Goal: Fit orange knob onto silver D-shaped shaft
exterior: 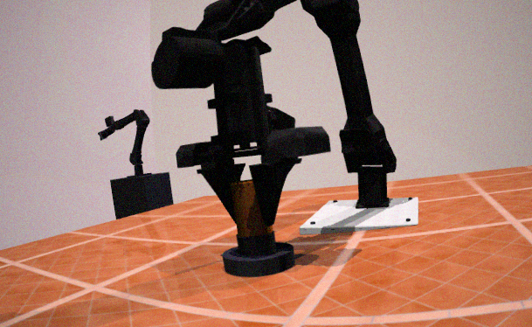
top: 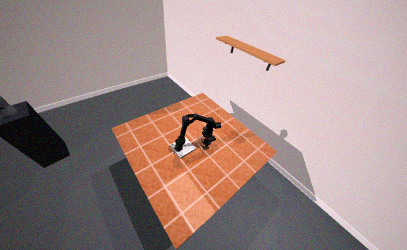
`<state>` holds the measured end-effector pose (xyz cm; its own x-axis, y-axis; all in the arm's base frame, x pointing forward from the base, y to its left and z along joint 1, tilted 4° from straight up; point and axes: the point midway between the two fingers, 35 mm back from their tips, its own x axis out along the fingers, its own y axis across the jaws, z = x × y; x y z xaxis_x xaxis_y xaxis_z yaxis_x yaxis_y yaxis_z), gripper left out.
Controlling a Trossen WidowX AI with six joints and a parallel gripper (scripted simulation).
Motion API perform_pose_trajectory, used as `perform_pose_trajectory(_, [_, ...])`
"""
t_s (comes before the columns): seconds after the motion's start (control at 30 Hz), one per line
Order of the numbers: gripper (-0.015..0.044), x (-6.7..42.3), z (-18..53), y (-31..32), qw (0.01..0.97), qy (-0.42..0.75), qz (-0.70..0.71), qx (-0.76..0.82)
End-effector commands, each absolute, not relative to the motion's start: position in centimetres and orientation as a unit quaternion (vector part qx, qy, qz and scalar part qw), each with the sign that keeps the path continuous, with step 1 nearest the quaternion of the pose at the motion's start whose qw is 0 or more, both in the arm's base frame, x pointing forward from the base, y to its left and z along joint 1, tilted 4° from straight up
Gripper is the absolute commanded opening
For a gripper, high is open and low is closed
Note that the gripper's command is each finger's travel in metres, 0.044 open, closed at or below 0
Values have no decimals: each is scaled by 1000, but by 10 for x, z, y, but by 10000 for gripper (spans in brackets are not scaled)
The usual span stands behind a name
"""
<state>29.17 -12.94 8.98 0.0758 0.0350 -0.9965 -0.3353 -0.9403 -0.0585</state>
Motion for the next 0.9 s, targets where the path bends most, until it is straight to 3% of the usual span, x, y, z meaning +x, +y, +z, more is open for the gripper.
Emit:
perform_pose_trajectory(0.0, [0, 292, 90, -129, 136, 102, 672, -721])
perform_pose_trajectory(0.1, [0, 292, 90, -129, 136, 102, 672, -721])
perform_pose_trajectory(0.67, [440, 292, 90, -129, 136, 102, 672, -721])
perform_pose_trajectory(0.87, [440, 292, 93, -130, 136, 102, 672, -721])
